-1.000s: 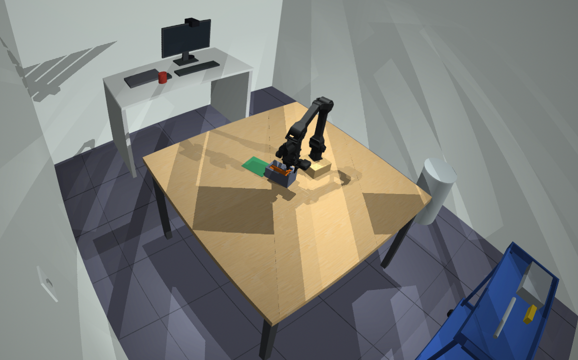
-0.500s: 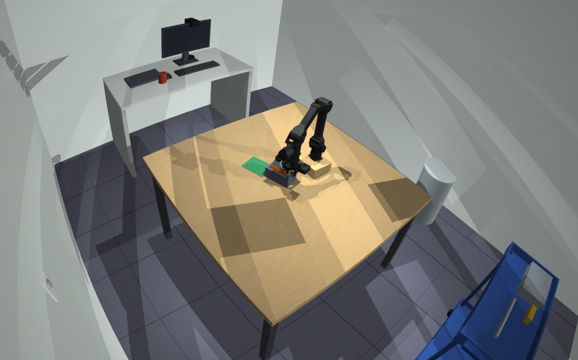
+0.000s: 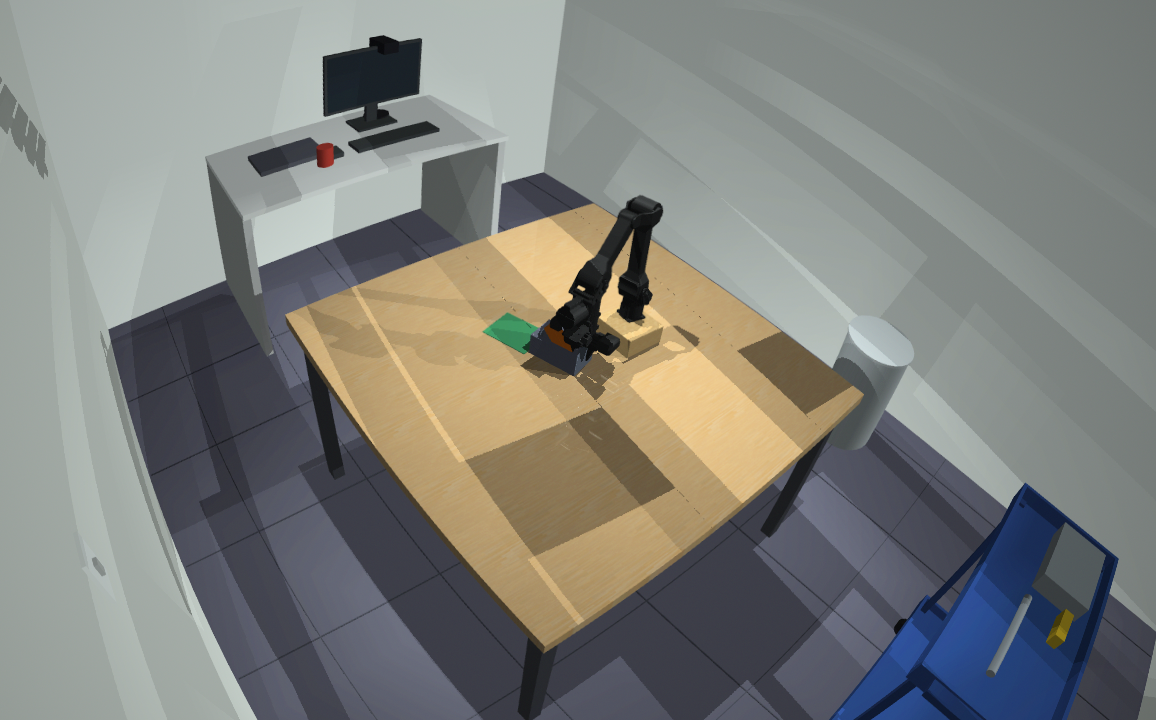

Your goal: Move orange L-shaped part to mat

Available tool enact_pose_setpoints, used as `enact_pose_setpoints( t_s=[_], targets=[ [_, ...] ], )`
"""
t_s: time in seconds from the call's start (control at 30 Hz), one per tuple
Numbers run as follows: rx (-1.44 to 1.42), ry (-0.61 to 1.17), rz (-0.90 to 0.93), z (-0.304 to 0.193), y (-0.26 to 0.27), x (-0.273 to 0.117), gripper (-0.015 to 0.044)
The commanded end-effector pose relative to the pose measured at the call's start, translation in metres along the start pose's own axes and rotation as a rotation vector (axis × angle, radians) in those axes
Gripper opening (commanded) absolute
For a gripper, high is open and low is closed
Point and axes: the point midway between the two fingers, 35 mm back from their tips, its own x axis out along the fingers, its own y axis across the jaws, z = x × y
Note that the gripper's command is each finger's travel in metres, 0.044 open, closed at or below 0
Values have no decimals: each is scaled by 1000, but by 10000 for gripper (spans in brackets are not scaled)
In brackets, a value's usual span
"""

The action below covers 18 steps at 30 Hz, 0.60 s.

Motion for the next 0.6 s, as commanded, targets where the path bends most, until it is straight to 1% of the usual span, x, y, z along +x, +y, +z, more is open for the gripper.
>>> enact_pose_setpoints(
  t_s=[0.0, 0.57],
  targets=[
    [3, 8, -7, -2, -1, 4, 180],
    [0, 2, 0, -1, 0, 2, 180]
  ],
)
